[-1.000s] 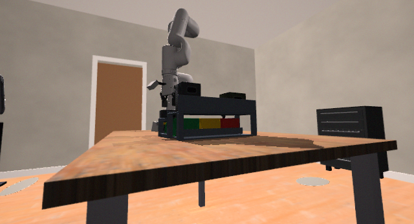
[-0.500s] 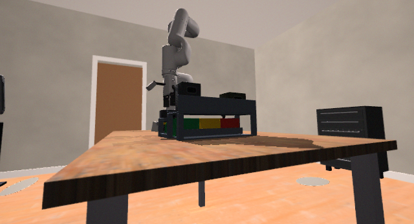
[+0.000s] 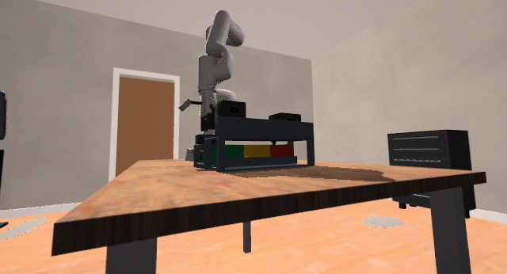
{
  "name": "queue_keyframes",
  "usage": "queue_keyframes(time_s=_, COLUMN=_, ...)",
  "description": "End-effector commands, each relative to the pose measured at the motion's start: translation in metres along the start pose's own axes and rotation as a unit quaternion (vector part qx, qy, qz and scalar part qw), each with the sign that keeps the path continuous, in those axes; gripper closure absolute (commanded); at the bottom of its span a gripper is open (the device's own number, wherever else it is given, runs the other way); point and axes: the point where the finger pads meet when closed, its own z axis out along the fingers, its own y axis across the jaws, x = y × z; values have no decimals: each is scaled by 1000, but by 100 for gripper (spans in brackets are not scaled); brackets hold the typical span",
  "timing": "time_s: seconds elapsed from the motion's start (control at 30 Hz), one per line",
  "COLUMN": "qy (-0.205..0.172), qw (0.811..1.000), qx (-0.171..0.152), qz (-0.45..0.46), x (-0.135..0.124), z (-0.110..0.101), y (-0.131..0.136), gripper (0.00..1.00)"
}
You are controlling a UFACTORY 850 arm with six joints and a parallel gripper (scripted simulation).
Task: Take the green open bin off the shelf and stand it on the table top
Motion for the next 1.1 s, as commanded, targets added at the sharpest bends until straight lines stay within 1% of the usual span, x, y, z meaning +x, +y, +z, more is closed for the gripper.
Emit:
queue_keyframes(time_s=0.0, qy=0, qw=1000, qx=1, qz=0, x=0, z=-1, y=-1, gripper=0)
queue_keyframes(time_s=0.57, qy=0, qw=1000, qx=1, qz=0, x=0, z=-1, y=-1, gripper=0)
queue_keyframes(time_s=0.73, qy=0, qw=1000, qx=1, qz=0, x=0, z=29, y=-1, gripper=0)
queue_keyframes(time_s=1.07, qy=0, qw=1000, qx=1, qz=0, x=0, z=29, y=-1, gripper=0)
